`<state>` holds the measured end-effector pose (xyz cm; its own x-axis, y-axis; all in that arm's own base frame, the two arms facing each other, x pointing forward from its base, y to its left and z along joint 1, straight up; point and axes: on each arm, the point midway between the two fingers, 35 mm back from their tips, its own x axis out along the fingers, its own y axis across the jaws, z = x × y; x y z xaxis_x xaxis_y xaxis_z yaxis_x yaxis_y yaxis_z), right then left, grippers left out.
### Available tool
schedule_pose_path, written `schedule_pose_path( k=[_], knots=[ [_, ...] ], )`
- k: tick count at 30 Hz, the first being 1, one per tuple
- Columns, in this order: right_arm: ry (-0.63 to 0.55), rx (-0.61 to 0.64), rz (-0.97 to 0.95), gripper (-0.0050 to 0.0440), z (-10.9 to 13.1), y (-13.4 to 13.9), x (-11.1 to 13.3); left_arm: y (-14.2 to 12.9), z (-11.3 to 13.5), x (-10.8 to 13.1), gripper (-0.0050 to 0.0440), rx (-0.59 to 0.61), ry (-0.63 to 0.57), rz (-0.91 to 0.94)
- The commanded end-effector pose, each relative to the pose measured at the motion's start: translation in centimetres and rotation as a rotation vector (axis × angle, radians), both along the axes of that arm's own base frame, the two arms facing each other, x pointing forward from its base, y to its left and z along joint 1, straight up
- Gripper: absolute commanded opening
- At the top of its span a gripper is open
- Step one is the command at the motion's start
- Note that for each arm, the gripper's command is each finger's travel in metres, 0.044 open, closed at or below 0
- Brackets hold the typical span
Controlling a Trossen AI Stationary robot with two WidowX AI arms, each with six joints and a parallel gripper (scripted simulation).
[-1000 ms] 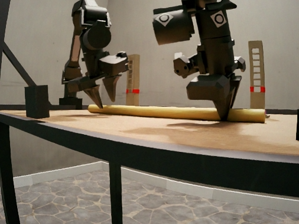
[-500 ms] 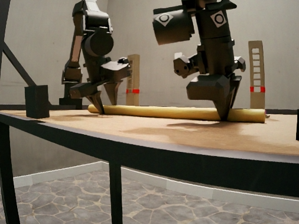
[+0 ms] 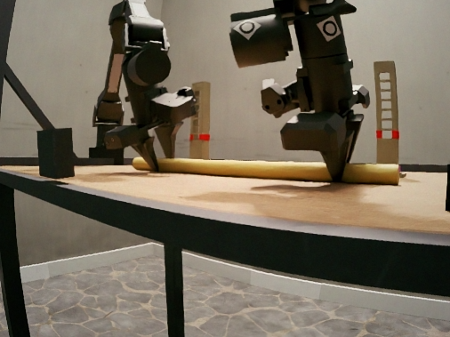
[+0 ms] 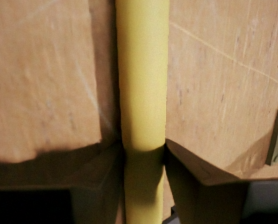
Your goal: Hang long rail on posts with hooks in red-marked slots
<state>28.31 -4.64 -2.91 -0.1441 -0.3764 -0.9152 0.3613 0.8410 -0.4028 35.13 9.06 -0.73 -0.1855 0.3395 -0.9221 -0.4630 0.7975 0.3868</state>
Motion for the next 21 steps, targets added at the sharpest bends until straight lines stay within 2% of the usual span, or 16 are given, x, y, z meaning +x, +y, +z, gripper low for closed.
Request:
schedule_pose_path(
  k=[1,2,4,5,7,8,14,18,21],
  knots=[
    [-0.018,-0.001,-0.002,-0.0050,0.4,0.0,0.3,0.1,-0.2,-0.3,0.0166,0.000,0.011,-0.001],
    [-0.018,-0.001,-0.002,-0.0050,0.4,0.0,0.3,0.1,-0.2,-0.3,0.0146,0.000,0.011,-0.001],
    [-0.018,-0.001,-0.002,-0.0050,0.4,0.0,0.3,0.1,-0.2,-0.3,0.0146,0.000,0.011,-0.001],
    [-0.018,-0.001,-0.002,-0.0050,0.4,0.0,0.3,0.1,-0.2,-0.2,0.0126,0.000,0.010,-0.001],
    [-0.018,-0.001,-0.002,-0.0050,0.4,0.0,0.3,0.1,-0.2,-0.2,0.0126,0.000,0.010,-0.001],
    [-0.018,-0.001,-0.002,-0.0050,0.4,0.0,0.3,0.1,-0.2,-0.2,0.0106,0.000,0.010,-0.001],
    [-0.018,-0.001,-0.002,-0.0050,0.4,0.0,0.3,0.1,0.2,0.5,0.0092,0.002,-0.008,-0.001],
    [-0.018,-0.001,-0.002,-0.0050,0.4,0.0,0.3,0.1,0.1,0.4,0.0066,0.002,-0.006,-0.001],
    [-0.018,-0.001,-0.002,-0.0050,0.7,-0.1,0.3,0.0,0.8,0.3,0.0000,0.002,-0.015,0.000]
  ],
)
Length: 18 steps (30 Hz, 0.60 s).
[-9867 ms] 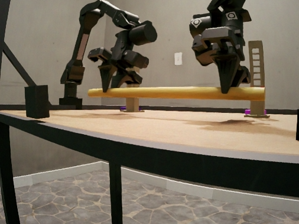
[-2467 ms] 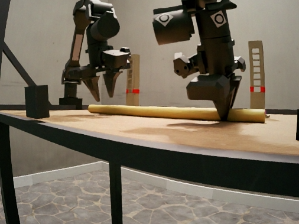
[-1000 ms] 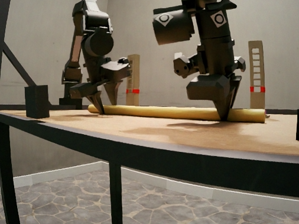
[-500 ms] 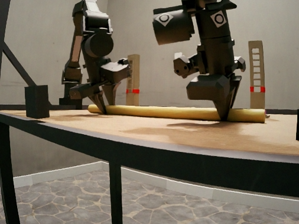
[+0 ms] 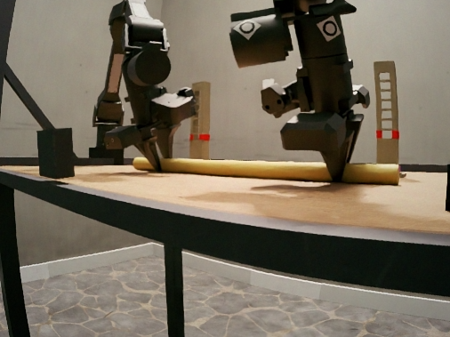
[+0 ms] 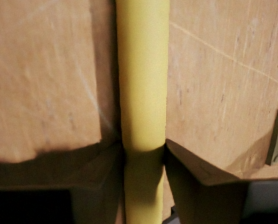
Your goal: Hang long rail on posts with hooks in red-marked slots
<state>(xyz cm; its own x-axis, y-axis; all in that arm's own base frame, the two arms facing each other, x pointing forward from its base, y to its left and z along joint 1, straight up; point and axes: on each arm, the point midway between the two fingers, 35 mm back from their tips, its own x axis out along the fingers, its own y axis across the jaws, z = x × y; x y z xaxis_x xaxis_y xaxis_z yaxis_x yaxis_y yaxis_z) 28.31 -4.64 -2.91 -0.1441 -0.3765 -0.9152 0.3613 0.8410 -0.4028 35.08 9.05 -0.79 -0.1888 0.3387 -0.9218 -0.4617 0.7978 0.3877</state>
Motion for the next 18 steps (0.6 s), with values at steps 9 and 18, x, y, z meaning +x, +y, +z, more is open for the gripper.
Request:
schedule_pose_path(
  k=[9,18],
  knots=[
    [-0.018,-0.001,-0.002,-0.0050,1.41,-0.16,0.35,-0.06,1.57,0.34,-0.0003,0.003,-0.019,0.000],
    [-0.018,-0.001,-0.002,-0.0050,1.93,-0.23,0.36,-0.20,2.16,0.36,-0.0035,0.003,-0.019,0.000]
  ],
)
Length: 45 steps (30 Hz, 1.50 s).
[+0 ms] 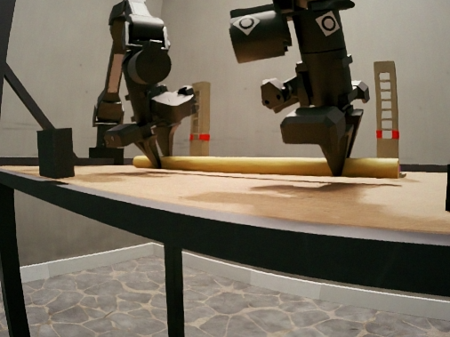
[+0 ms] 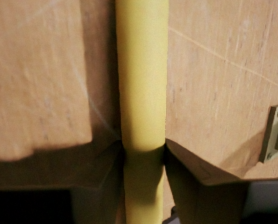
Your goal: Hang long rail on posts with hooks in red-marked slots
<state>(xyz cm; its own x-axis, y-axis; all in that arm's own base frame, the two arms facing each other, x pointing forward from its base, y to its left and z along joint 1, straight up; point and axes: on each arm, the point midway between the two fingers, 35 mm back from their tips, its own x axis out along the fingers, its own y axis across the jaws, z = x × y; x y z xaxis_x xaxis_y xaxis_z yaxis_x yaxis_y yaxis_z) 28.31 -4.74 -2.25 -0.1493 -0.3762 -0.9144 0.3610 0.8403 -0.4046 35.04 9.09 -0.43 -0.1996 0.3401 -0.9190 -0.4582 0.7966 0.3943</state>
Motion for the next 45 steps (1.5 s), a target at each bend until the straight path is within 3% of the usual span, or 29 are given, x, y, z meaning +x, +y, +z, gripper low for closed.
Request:
schedule_pose_path(
  k=[1,15,32,45],
  knots=[
    [-0.023,-0.001,0.000,-0.0050,1.3,-0.1,0.4,-0.3,1.9,0.4,-0.0043,0.001,-0.030,-0.001],
    [-0.023,-0.001,0.000,-0.0050,1.3,-0.1,0.4,-0.3,2.0,0.4,-0.0050,0.001,-0.030,-0.001],
    [0.021,-0.113,0.004,-0.0050,5.8,0.2,0.4,-0.7,6.5,0.5,-0.0050,0.104,0.032,0.005],
    [0.021,-0.115,0.004,-0.0050,5.9,0.2,0.4,-0.7,6.6,0.5,-0.0050,0.105,0.033,0.005]
  ],
)
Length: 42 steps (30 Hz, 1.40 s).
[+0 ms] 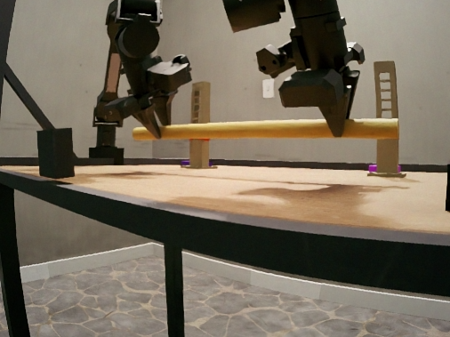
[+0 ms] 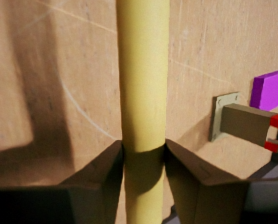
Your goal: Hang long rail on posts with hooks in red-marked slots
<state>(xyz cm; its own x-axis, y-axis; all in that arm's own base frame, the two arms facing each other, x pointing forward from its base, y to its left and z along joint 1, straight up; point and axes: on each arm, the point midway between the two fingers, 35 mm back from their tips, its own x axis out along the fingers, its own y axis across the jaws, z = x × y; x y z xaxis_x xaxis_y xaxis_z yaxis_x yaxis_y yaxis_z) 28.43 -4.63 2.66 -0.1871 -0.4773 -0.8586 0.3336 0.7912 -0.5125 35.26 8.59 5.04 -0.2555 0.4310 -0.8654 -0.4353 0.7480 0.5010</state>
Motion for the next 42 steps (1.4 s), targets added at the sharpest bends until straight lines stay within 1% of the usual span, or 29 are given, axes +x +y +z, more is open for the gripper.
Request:
schedule_pose_path(
  k=[1,8,12,15,20,30,42],
  knots=[
    [-0.025,-0.002,-0.002,-0.0050,1.0,0.1,0.3,-0.2,1.1,0.3,-0.0050,0.002,-0.027,-0.002],
    [-0.025,-0.003,-0.002,-0.0050,1.0,-0.4,0.1,0.2,1.1,0.0,-0.0050,0.002,-0.027,-0.002],
    [-0.025,-0.004,-0.002,-0.0050,0.9,-1.8,-0.2,1.3,1.0,-0.9,-0.0050,0.003,-0.027,-0.002],
    [-0.025,-0.004,-0.002,-0.0050,0.9,-2.0,-0.2,1.5,1.0,-1.1,-0.0050,0.003,-0.027,-0.002],
    [-0.025,-0.006,-0.002,-0.0050,0.9,-3.7,-0.6,2.6,0.9,-2.0,-0.0050,0.004,-0.026,-0.002],
    [-0.024,-0.008,-0.002,-0.0050,0.9,-6.1,-1.1,4.7,0.7,-3.7,-0.0050,0.006,-0.025,-0.002],
    [-0.024,-0.009,-0.002,-0.0050,0.9,-6.5,-1.2,5.1,0.7,-4.0,-0.0050,0.006,-0.025,-0.002]
  ],
)
